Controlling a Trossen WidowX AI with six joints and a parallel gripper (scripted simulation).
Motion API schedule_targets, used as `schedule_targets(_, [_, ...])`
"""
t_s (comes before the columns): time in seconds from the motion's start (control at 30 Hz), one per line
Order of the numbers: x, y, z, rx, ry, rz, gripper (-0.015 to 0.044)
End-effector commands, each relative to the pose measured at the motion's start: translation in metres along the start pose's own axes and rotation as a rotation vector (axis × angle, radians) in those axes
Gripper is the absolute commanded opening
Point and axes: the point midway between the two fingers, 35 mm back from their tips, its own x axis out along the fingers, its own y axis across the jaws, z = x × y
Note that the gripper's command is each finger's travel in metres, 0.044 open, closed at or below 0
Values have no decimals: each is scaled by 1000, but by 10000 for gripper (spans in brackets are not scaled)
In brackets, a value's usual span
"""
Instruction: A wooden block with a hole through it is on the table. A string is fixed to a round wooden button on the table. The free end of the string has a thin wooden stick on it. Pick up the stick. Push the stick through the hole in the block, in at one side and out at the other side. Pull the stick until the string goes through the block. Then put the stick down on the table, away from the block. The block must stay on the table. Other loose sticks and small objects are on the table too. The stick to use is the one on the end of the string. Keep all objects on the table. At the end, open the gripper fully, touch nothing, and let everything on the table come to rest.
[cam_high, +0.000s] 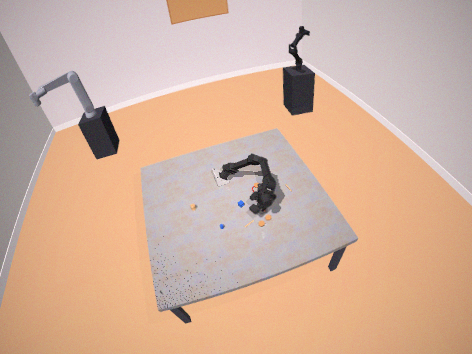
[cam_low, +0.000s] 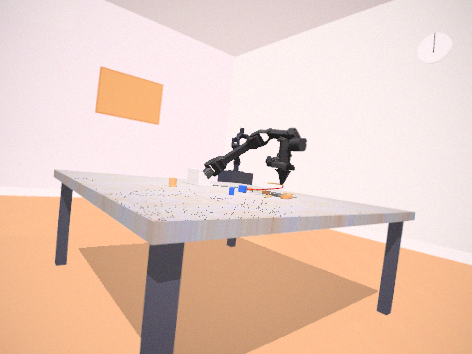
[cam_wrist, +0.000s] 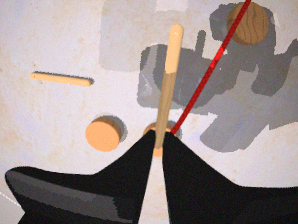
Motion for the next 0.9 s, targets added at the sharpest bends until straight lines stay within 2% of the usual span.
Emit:
schedule_targets(0.0, [1,2,-1,0,6,-2,0])
schedule_targets(0.87, [24,25,11,1,5,-2,0])
